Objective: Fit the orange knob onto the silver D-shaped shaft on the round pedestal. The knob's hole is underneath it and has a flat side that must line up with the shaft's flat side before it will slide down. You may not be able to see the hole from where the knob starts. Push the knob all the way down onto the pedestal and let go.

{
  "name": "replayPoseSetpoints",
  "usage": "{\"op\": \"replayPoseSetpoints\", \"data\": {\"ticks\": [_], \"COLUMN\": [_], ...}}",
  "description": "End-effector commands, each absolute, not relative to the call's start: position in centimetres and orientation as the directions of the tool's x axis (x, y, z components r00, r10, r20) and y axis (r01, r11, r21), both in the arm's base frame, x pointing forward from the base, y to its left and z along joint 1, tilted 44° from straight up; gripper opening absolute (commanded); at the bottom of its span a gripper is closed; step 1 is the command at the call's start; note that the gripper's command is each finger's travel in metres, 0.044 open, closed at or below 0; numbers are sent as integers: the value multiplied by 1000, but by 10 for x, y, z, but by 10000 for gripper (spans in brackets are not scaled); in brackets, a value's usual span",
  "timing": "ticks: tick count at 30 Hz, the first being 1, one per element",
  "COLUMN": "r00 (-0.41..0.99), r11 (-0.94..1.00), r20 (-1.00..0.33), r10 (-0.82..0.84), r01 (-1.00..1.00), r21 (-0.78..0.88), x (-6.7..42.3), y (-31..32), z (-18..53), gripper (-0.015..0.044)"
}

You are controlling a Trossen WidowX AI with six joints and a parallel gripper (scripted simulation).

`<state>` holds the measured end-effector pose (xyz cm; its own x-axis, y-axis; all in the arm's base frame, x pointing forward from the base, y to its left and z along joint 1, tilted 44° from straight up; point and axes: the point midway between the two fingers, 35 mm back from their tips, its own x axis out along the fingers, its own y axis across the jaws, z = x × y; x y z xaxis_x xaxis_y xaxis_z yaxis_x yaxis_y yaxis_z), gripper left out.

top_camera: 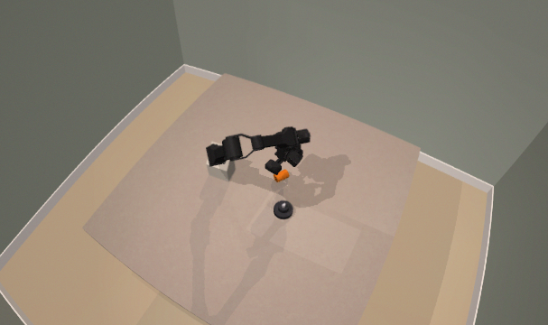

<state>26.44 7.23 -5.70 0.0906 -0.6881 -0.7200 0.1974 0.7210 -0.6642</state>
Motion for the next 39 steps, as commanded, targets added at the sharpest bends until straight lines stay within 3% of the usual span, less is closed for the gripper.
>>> {"op": "replayPoseSetpoints", "data": {"ticks": [1,8,39], "r00": [93,94,94], "r11": [542,360,358], "r20": [-727,-727,-726], "r10": [-680,-680,-681], "r01": [-604,-821,-823], "r21": [-584,-443,-442], "x": [269,269,271], "y": [81,82,64], "z": [-58,-58,-77], "gripper": [440,440,440]}}
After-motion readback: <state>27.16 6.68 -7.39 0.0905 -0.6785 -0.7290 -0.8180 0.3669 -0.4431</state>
